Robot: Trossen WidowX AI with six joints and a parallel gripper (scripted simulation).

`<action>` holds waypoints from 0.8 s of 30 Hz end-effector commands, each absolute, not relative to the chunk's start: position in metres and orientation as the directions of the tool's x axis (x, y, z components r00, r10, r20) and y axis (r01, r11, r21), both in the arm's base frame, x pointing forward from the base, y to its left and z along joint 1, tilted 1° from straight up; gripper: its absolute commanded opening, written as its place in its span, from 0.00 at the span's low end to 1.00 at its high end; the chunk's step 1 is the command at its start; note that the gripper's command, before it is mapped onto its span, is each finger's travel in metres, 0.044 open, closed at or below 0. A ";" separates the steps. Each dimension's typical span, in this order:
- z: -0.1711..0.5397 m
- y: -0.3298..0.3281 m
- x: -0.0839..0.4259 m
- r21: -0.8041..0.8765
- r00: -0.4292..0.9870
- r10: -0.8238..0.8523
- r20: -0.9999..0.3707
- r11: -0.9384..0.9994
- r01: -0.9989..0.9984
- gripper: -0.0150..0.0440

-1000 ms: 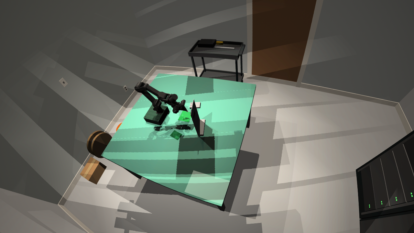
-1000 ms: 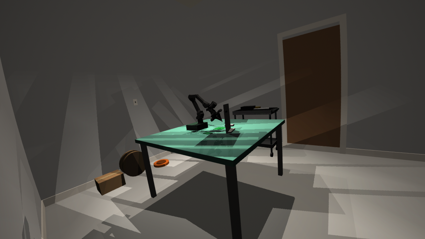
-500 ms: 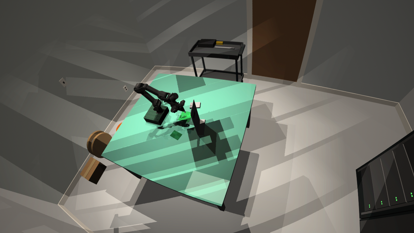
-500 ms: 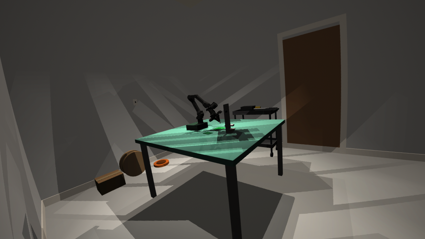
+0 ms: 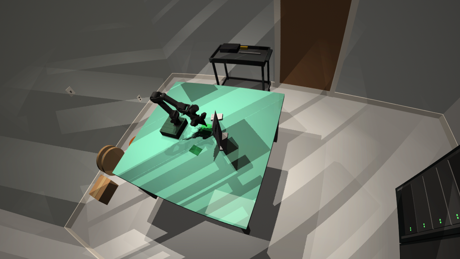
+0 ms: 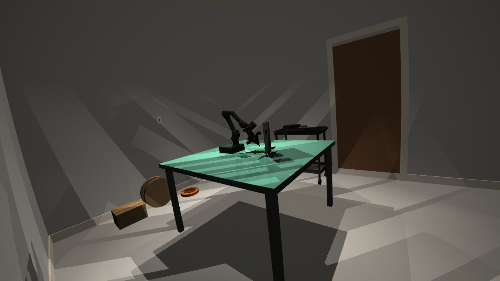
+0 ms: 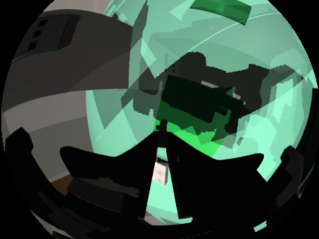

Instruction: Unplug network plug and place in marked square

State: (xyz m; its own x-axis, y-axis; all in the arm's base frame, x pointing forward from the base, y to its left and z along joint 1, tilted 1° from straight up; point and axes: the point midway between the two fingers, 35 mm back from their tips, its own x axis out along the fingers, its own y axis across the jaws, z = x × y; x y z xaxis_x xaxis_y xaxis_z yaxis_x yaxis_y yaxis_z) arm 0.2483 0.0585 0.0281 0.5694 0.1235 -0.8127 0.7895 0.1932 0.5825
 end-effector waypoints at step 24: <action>-0.002 0.057 0.247 0.578 0.566 0.120 -0.816 0.190 0.793 0.25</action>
